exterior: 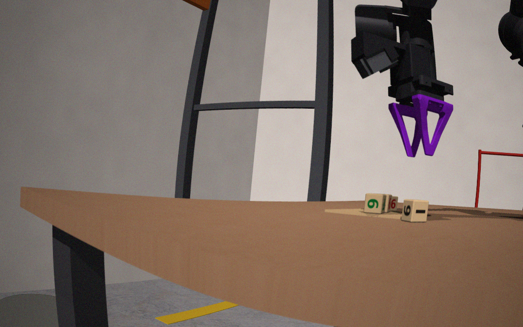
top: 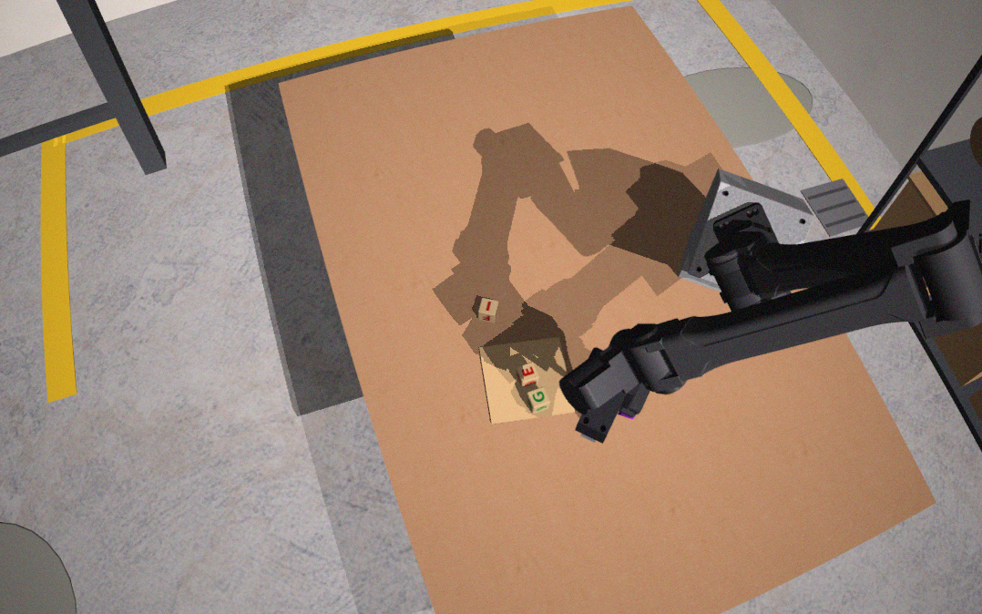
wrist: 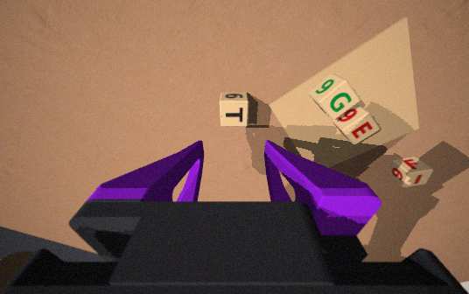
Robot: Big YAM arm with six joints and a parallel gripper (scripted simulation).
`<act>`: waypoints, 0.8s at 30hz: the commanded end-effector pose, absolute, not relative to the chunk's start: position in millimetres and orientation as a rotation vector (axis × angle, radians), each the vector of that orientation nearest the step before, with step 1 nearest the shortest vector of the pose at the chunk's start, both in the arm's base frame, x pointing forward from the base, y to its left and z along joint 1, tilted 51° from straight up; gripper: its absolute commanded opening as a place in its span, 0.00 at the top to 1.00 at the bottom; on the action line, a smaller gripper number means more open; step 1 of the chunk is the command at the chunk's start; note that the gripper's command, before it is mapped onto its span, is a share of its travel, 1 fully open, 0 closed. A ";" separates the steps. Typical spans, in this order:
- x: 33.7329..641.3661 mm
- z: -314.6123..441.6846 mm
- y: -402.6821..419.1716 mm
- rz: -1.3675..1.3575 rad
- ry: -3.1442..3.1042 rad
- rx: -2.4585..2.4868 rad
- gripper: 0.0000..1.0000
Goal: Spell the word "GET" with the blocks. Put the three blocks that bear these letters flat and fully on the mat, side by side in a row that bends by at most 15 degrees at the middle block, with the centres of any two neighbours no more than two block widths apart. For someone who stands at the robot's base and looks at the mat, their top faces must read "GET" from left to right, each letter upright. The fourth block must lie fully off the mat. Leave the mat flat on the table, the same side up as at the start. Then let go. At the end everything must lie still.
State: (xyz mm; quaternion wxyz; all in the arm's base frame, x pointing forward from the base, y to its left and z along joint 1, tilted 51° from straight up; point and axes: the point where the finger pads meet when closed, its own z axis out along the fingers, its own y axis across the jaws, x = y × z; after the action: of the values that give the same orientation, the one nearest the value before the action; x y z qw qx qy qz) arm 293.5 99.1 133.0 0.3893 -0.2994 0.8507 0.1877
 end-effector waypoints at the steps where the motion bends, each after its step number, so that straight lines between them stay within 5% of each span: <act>1: 297.6 140.6 98.1 0.465 2.142 -0.775 0.50; 24: 303.9 125.3 109.9 0.480 2.155 -0.767 0.50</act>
State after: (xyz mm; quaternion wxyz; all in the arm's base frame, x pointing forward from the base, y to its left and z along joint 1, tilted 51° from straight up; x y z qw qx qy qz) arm 298.5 105.6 123.5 0.3859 -0.3053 0.8504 0.1862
